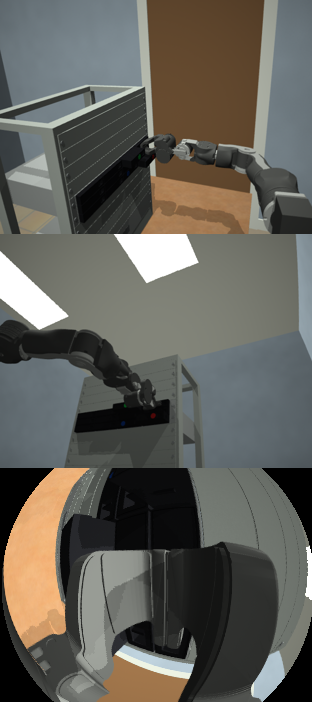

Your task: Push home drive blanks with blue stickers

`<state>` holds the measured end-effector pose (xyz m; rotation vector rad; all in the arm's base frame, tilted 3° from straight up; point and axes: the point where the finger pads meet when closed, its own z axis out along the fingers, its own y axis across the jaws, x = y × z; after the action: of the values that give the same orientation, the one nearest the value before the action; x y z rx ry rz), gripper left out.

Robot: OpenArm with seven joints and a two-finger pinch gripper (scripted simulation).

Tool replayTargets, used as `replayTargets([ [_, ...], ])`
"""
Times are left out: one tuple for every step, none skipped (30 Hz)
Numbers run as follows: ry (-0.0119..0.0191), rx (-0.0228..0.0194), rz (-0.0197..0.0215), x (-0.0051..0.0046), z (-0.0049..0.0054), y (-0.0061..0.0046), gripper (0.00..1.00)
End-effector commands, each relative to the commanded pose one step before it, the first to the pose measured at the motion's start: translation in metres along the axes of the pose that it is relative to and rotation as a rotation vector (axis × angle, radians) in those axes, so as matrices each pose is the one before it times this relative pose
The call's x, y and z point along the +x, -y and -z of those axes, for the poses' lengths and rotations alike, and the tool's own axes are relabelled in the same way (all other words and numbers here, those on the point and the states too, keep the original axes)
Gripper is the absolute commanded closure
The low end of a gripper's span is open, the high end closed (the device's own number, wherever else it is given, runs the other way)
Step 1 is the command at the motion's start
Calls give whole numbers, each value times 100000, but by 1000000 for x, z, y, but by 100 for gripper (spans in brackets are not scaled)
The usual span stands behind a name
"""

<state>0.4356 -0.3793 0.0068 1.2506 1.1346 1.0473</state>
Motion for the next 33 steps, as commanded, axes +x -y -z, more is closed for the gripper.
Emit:
replayTargets([
  [-1110, -2150, -420, 6019, -2790, -7299, 100],
  [0, 0, 0, 0, 0, 0, 100],
  [0, 0, 0, 0, 0, 0, 100],
  [0, 0, 0, 0, 0, 0, 100],
  [0, 0, 0, 0, 0, 0, 100],
  [0, 0, 0, 0, 0, 0, 100],
  [0, 0, 0, 0, 0, 0, 100],
  [-2, -2, 1, 9, 7, -8, 100],
  [-15, -15, 9, 63, 45, -55, 100],
  [-40, -40, 23, 166, 119, -146, 100],
  [-76, -75, 44, 313, 224, -274, 100],
  [-100, -99, 57, 410, 343, -358, 100],
  [-54, -55, 30, 223, 433, -198, 100],
  [3, -2, -3, -9, 532, 1, 100],
  [3, -2, -2, -5, 683, -2, 100],
  [1, -1, -1, 5, 845, -6, 100],
  [-2, 0, 2, 22, 1016, -14, 100],
  [0, 0, 0, 0, 0, 0, 100],
  [0, 0, 0, 0, 0, 0, 100],
  [17, 17, -9, -55, 1174, 49, 100],
  [-10, -22, 3, 48, 1359, -57, 100],
  [3, -3, -2, 3, 1526, -9, 100],
  [-6, 0, 6, 51, 1705, -31, 100],
  [12, -6, -11, -41, 1842, 10, 100],
  [1, -3, -1, 17, 2009, -18, 100],
  [3, -3, -3, 9, 2146, -13, 100],
  [7, -5, -6, -8, 2268, -7, 100],
  [0, -2, 1, 27, 2389, -23, 100],
  [9, -5, -8, -18, 2472, -3, 100],
  [1, -3, 0, 24, 2561, -23, 100],
  [9, -5, -7, -13, 2611, -6, 100],
  [4, -3, -3, 10, 2659, -16, 100],
  [6, -4, -3, 3, 2684, -15, 100],
])
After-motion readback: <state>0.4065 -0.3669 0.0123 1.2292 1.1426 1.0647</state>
